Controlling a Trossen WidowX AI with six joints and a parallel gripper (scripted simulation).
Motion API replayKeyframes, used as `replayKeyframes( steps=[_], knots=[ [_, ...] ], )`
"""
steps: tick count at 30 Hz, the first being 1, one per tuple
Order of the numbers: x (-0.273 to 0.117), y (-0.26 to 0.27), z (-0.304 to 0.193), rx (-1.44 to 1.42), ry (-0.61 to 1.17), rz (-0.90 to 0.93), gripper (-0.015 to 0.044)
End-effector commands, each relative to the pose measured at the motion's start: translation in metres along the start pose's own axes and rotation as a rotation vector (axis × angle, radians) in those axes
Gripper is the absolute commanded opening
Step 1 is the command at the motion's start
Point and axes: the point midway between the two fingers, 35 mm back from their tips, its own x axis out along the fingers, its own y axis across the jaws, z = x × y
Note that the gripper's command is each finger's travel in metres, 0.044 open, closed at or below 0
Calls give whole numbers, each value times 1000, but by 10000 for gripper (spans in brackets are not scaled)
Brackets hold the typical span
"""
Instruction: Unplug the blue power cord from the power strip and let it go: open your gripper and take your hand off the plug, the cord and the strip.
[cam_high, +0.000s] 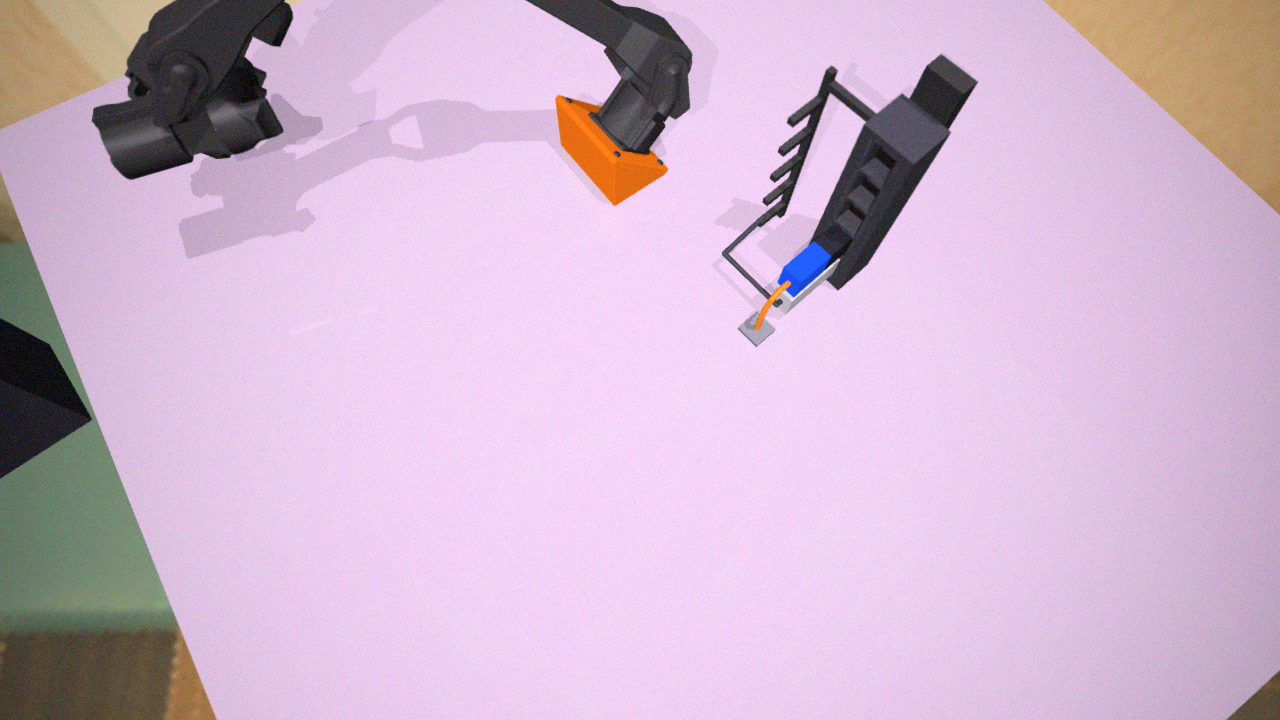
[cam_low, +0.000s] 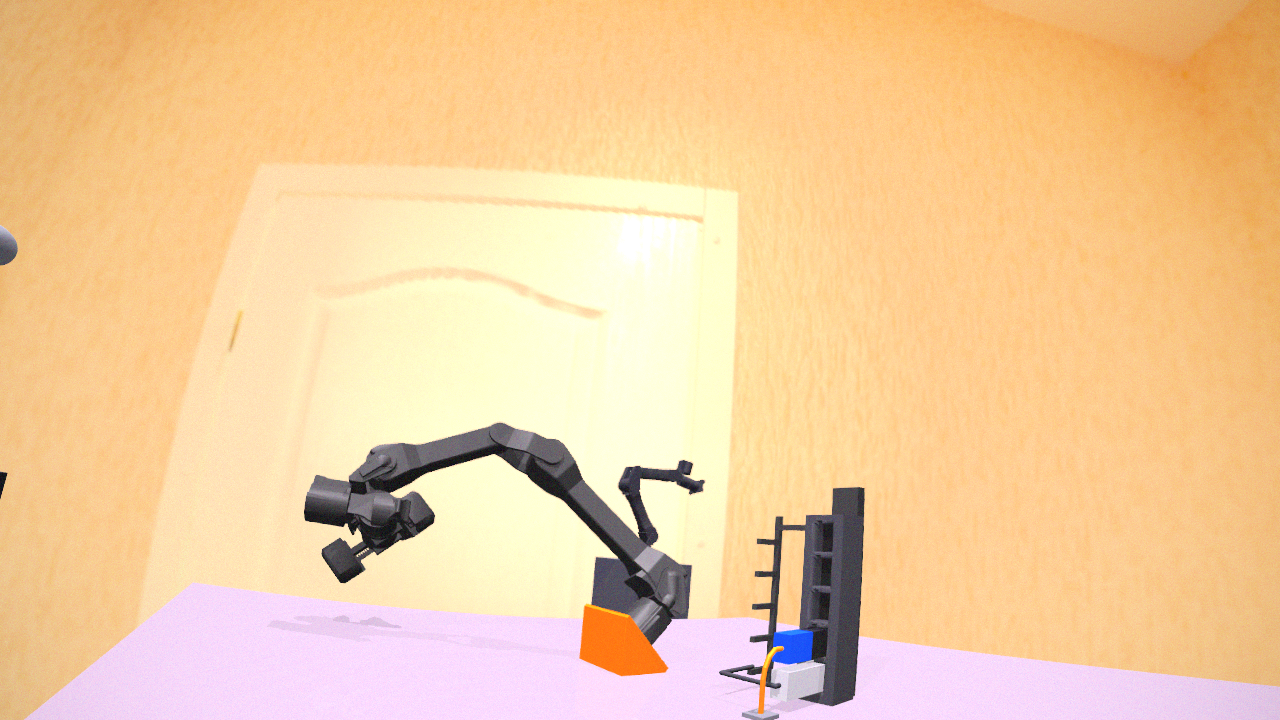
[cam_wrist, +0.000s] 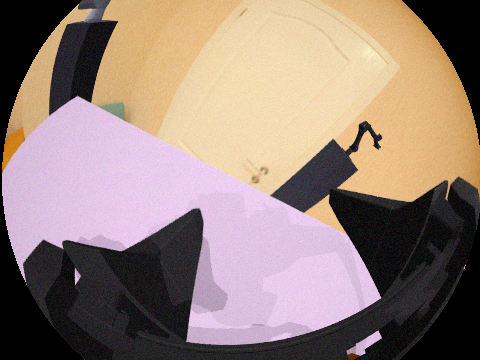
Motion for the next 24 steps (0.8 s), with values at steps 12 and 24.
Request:
replayKeyframes(
  steps=[12, 24],
  knots=[
    [-99, -2, -8, 23, 11, 269, 160],
    [-248, -29, -68, -124, 23, 635, 160]
  ],
)
